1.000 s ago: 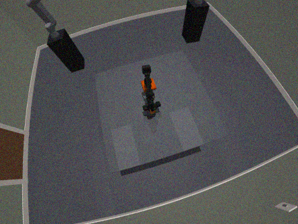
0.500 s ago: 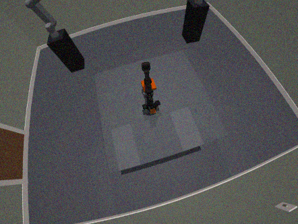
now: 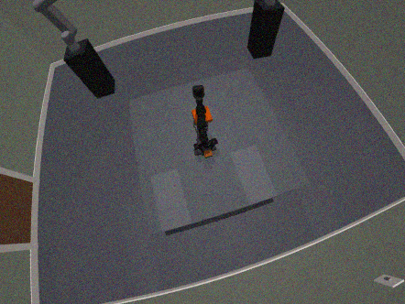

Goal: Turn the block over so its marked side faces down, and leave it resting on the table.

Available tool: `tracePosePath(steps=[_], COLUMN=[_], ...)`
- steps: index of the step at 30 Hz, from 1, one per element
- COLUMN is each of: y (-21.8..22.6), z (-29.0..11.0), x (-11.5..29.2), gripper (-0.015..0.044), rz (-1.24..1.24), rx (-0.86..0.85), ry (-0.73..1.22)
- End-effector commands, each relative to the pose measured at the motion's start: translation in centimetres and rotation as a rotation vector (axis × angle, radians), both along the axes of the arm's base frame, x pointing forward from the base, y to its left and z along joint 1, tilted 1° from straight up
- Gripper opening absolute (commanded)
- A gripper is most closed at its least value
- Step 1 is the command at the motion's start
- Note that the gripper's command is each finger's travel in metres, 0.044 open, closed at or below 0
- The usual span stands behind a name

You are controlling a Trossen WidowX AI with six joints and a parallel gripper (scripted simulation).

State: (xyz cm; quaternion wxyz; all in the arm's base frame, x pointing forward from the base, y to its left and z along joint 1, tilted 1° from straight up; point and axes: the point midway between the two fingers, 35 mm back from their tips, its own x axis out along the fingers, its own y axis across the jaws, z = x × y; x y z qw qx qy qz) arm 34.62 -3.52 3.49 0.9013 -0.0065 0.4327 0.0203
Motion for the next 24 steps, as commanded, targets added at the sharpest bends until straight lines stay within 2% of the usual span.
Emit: tracePosePath(steps=[1,24], y=[-0.1,0.0], z=[-0.7,-2.4], x=[0.5,-0.2], gripper=[0.0,0.0], rz=[-0.005,-0.005], rx=[0.008,0.021], ry=[-0.066,-0.377])
